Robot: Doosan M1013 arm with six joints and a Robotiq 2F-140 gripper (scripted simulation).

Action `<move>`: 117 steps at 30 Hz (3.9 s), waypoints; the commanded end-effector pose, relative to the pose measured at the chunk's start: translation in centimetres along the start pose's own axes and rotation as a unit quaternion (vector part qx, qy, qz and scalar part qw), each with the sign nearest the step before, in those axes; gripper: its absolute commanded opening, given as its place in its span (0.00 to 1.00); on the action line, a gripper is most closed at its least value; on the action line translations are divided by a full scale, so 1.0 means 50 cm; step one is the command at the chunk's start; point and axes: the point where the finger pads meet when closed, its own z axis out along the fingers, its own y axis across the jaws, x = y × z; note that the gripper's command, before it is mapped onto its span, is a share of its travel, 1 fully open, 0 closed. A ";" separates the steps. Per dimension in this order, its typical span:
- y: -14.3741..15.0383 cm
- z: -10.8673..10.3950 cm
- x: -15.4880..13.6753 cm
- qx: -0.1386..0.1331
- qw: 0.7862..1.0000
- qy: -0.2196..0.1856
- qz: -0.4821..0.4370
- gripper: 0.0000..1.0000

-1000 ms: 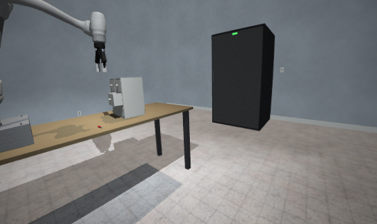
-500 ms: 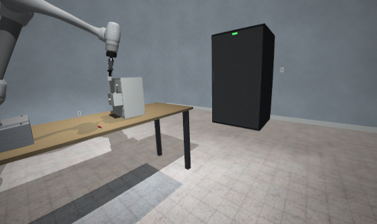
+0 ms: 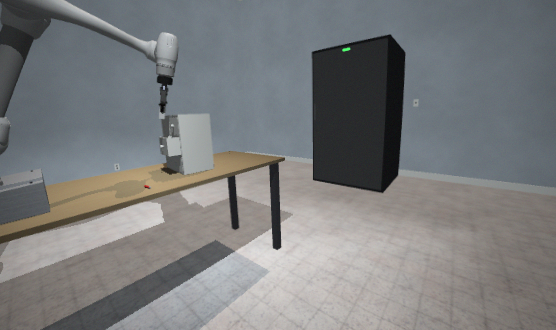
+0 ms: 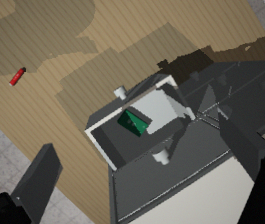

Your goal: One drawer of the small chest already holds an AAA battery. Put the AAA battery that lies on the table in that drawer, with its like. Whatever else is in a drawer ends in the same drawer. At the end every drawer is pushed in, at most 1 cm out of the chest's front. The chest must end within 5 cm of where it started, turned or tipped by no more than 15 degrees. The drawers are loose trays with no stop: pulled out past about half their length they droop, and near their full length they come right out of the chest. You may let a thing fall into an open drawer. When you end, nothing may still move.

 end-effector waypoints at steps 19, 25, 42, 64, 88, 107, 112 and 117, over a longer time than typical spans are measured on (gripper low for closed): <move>0.000 0.000 0.000 0.000 1.000 0.000 0.000 1.00; 0.000 0.000 0.000 0.000 1.000 0.000 0.000 1.00; 0.000 0.000 0.000 0.000 1.000 0.000 0.000 1.00; -0.021 -0.108 0.139 0.057 0.992 -0.045 -0.099 1.00; -0.033 -0.172 0.222 0.090 0.981 -0.072 -0.157 1.00; -0.055 -0.112 0.268 0.108 0.893 -0.043 -0.434 1.00; -0.072 -0.067 0.305 0.115 0.841 -0.030 -0.528 1.00; -0.092 -0.014 0.348 0.121 0.775 -0.013 -0.620 1.00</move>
